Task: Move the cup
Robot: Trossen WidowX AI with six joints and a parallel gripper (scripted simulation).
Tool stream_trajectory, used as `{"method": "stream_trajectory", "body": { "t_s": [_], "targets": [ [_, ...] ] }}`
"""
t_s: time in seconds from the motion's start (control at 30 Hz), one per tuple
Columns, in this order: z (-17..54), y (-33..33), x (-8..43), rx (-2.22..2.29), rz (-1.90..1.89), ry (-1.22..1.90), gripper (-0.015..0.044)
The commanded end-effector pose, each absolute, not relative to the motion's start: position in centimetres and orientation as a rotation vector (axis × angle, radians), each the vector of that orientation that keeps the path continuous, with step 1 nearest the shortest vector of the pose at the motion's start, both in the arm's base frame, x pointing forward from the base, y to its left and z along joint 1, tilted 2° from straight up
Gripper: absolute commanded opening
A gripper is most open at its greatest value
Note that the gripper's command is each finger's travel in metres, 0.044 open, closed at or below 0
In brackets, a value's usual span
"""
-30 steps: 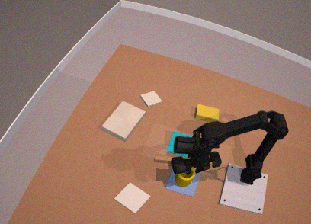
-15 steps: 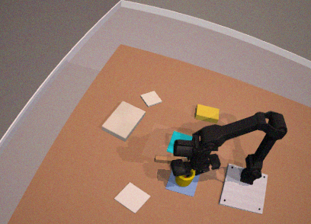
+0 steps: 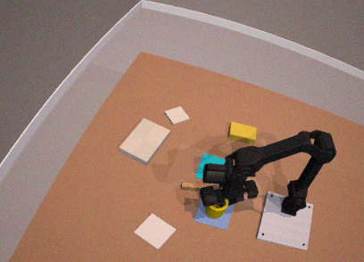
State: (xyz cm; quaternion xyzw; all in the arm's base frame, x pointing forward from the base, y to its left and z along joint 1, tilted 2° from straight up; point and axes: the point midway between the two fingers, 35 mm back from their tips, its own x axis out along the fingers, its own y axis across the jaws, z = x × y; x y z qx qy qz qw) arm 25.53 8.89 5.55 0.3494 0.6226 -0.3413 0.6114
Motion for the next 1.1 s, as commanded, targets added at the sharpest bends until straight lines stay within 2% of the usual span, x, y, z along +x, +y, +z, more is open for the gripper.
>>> {"method": "stream_trajectory", "body": {
  "t_s": [0.0,0.43,1.07],
  "targets": [
    [5.6,8.9,25.5,0.806,-0.787,1.437,0.0093],
    [5.6,8.9,25.5,0.806,-0.787,1.437,0.0],
    [10.4,8.7,25.4,0.808,-0.792,1.442,0.0]
  ]
}}
